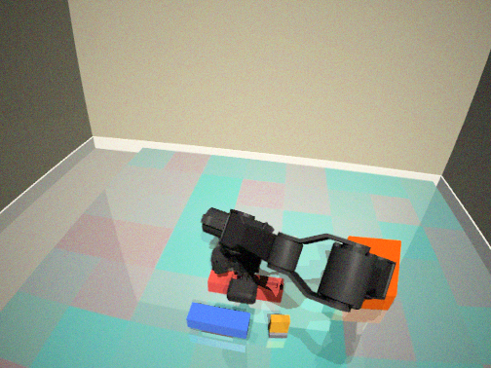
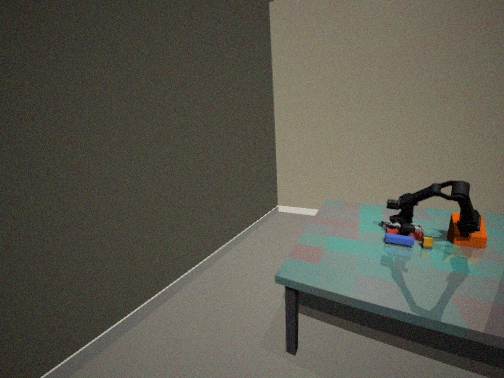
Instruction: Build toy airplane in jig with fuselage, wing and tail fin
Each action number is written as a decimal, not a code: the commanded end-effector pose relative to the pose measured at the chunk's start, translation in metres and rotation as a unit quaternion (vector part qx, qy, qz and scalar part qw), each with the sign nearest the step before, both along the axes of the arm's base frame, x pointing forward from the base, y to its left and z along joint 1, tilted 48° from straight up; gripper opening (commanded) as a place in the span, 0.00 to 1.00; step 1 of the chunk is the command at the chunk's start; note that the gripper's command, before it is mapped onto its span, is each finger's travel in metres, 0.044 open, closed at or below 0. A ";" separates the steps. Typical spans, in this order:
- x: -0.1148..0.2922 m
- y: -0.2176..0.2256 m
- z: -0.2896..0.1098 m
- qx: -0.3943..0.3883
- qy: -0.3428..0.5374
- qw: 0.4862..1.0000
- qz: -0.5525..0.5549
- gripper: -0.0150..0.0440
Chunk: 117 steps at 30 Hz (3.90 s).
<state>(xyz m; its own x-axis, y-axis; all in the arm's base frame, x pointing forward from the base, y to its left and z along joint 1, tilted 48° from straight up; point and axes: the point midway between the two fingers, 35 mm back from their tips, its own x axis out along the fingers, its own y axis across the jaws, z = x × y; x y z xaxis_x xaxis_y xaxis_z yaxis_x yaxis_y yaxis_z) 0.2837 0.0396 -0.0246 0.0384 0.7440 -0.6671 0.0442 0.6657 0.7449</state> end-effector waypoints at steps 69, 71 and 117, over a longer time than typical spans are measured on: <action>0.000 -0.120 0.031 -0.005 -0.002 1.000 0.003 0.25; 0.001 -0.122 0.025 -0.006 -0.004 1.000 0.004 0.25; -0.010 -0.154 -0.076 -0.007 -0.028 0.999 0.024 0.58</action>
<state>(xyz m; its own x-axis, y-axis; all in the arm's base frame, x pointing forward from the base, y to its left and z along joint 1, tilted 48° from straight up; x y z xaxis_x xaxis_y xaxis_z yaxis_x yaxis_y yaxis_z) 0.2733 -0.1124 -0.0998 0.0381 0.7389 -0.6727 -0.0221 0.6737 0.7387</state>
